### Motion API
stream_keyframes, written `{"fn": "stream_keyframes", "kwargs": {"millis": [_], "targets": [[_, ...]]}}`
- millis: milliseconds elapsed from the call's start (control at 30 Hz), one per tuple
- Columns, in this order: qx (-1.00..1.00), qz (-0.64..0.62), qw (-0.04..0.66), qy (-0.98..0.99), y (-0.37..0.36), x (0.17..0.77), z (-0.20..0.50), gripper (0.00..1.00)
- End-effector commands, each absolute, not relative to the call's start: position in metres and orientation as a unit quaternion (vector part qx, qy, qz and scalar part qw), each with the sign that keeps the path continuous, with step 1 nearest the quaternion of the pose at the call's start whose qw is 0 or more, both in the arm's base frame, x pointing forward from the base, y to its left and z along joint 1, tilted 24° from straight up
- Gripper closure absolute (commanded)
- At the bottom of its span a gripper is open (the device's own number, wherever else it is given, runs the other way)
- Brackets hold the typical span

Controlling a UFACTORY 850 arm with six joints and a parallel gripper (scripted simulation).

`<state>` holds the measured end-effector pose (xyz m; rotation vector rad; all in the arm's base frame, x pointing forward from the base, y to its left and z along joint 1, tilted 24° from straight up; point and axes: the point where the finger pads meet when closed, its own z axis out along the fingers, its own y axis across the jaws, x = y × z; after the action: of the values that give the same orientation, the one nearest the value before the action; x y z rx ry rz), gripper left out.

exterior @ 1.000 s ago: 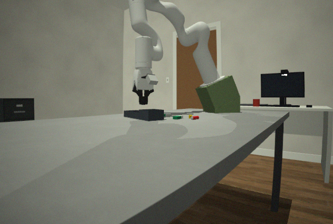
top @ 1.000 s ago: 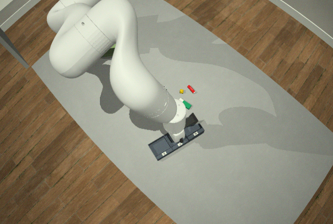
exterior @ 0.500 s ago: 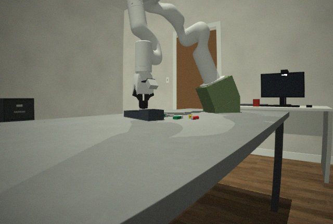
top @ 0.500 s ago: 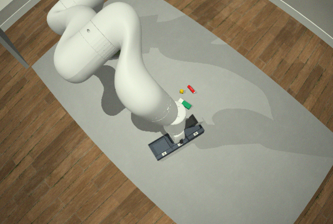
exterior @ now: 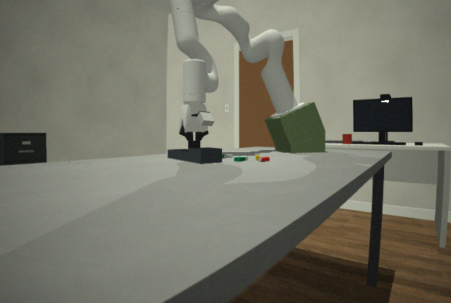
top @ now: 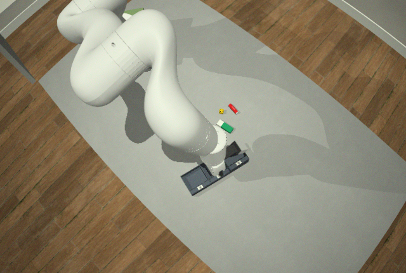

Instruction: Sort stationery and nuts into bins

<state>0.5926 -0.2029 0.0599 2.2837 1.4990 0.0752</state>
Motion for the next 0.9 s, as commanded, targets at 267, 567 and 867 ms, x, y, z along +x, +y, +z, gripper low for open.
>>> {"fn": "stream_keyframes", "kwargs": {"millis": [267,567,867], "targets": [[0.818,0.028,0.204,0.537,-0.2029,0.5932,0.0604,0.70],[0.818,0.028,0.204,0.537,-0.2029,0.5932,0.0604,0.70],[0.818,0.028,0.204,0.537,-0.2021,0.5924,0.0627,0.70]]}}
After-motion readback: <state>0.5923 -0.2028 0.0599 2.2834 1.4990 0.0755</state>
